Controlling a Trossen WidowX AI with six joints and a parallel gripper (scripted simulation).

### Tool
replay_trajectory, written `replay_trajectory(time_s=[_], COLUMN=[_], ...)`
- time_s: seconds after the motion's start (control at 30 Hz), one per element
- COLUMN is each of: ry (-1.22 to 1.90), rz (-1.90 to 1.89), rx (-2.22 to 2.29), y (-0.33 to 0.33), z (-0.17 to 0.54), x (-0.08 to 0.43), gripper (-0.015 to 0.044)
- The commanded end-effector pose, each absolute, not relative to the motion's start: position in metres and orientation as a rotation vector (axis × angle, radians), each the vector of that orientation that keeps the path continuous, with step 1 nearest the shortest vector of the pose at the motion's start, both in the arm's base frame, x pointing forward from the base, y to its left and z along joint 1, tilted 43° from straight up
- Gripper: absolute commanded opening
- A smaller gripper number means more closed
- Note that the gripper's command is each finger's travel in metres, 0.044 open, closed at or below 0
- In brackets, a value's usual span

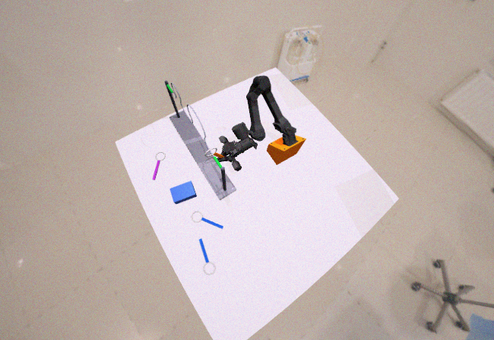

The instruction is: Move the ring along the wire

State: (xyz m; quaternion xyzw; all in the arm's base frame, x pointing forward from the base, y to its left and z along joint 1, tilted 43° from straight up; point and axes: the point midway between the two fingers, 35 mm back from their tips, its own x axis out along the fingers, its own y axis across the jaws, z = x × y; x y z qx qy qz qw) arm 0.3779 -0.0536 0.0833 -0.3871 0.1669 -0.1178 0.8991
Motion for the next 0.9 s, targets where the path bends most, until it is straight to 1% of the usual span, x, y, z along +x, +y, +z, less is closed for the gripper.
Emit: replay_trajectory(time_s=[0.0,0.87], ry=[0.357,0.357], rz=[-0.237,-0.233], rx=[-0.788,-0.774], y=[-0.049,-0.029], z=[0.075,0.056], x=[0.376,0.375], gripper=[-0.0150,-0.0150])
